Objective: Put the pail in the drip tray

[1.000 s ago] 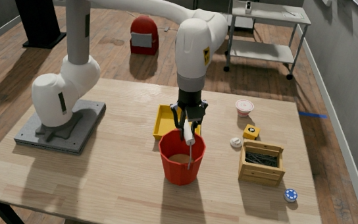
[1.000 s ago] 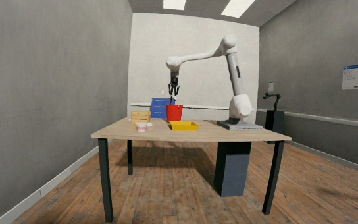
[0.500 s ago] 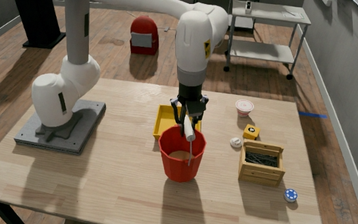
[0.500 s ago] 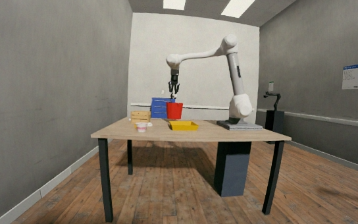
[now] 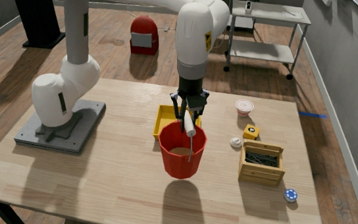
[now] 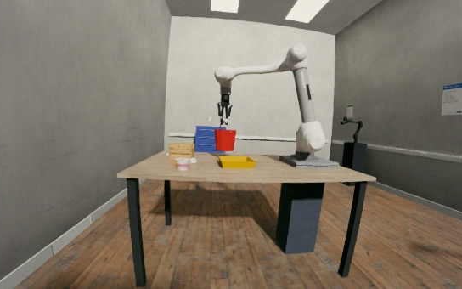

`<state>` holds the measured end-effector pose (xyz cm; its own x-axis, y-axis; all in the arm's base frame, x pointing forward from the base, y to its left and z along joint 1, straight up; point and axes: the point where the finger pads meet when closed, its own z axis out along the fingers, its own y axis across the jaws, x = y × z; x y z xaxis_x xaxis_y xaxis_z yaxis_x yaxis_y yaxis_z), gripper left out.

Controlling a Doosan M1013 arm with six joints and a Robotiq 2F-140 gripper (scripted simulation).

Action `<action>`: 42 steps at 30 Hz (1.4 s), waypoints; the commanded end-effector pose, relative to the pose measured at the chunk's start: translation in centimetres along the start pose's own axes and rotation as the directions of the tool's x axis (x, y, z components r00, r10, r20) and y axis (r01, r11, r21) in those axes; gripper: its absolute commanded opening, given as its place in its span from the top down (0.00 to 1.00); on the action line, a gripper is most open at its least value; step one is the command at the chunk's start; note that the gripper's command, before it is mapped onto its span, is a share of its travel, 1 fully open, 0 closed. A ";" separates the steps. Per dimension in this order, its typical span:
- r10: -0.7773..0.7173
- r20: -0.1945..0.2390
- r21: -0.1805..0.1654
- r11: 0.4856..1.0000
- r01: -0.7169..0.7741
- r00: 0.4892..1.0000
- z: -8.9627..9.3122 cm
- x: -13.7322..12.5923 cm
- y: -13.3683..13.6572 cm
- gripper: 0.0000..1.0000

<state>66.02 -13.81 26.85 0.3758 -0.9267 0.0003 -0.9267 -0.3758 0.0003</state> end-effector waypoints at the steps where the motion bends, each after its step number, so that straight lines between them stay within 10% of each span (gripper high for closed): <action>1: 0.000 0.000 0.002 1.000 0.000 1.000 -0.5 0.0 0.0 0.90; 42: 0.000 0.000 0.002 1.000 0.000 1.000 -2.3 0.0 0.0 0.90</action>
<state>66.02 -13.81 29.03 0.3759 -0.9267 0.0002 -0.9267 -0.3759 0.0004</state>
